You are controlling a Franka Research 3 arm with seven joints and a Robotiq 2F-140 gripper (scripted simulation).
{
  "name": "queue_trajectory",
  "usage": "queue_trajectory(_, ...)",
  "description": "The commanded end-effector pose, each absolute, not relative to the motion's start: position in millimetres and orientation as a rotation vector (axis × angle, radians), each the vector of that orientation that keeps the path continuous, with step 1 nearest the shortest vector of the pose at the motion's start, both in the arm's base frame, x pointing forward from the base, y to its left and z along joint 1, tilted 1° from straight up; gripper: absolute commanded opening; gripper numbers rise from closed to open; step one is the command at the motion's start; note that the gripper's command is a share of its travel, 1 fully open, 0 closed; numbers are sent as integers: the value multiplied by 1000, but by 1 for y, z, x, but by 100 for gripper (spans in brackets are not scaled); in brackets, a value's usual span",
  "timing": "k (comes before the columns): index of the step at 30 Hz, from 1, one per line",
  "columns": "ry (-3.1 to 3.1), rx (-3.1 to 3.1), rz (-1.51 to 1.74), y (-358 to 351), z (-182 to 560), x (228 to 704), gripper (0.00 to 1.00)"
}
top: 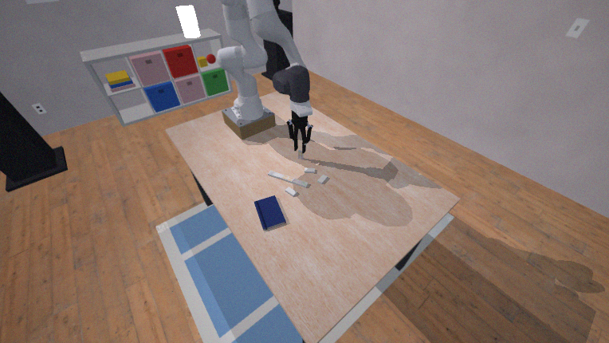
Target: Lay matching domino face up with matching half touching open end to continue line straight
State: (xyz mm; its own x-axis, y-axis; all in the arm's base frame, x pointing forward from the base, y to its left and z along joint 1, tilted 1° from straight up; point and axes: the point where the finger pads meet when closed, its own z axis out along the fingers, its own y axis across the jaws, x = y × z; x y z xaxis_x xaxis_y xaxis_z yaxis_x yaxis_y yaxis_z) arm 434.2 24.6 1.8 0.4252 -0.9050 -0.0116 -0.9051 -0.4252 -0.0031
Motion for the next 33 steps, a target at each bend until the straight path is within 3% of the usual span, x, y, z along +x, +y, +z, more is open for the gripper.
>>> queue_trajectory(1, 1681, -2643, 9, 23, 2, 434, 33)
queue_trajectory(33, 1681, -2643, 9, 24, -8, 434, 33)
